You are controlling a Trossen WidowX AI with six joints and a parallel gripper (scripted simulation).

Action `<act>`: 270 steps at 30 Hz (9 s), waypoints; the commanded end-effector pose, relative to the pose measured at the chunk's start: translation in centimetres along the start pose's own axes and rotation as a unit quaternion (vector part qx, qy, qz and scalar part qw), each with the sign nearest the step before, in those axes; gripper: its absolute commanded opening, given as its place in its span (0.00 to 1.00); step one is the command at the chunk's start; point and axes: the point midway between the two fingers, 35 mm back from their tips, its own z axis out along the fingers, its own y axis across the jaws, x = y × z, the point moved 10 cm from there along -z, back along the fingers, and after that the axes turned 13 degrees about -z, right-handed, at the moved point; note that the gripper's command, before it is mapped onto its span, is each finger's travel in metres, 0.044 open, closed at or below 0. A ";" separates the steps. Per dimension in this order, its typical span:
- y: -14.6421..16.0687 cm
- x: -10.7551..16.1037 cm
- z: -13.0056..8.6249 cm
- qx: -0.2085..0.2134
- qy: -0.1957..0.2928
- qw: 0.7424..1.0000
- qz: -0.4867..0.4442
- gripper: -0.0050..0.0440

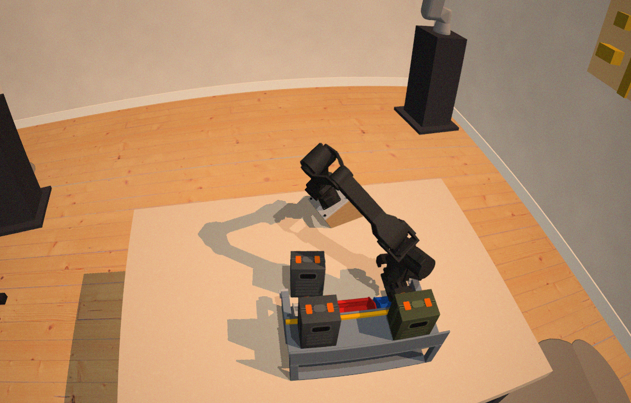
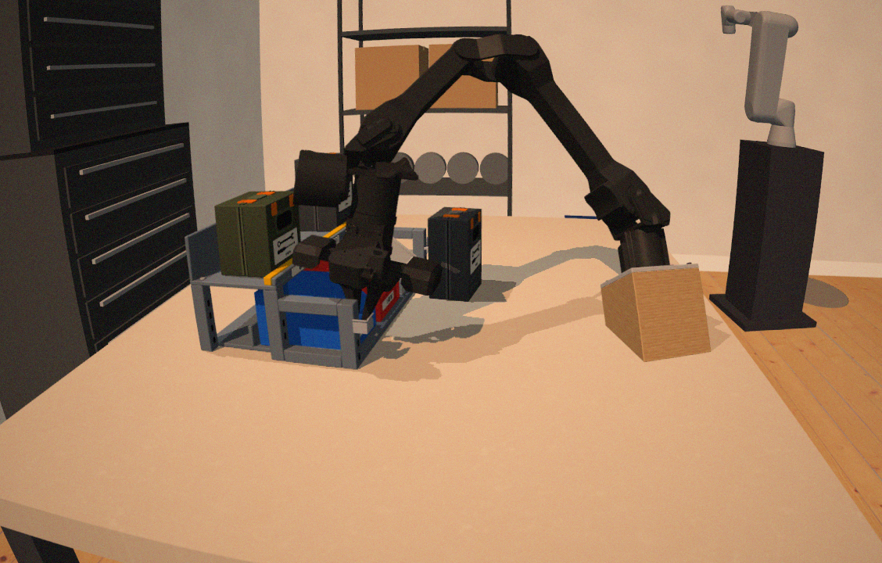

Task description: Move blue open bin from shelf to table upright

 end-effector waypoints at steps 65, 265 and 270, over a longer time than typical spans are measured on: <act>-0.8 0.4 -2.7 0.011 -0.001 1.000 0.006 0.10; 10.5 -2.4 -2.1 -0.077 -0.021 0.997 0.004 0.10; 10.6 -2.4 -2.0 -0.078 -0.021 0.997 0.004 0.10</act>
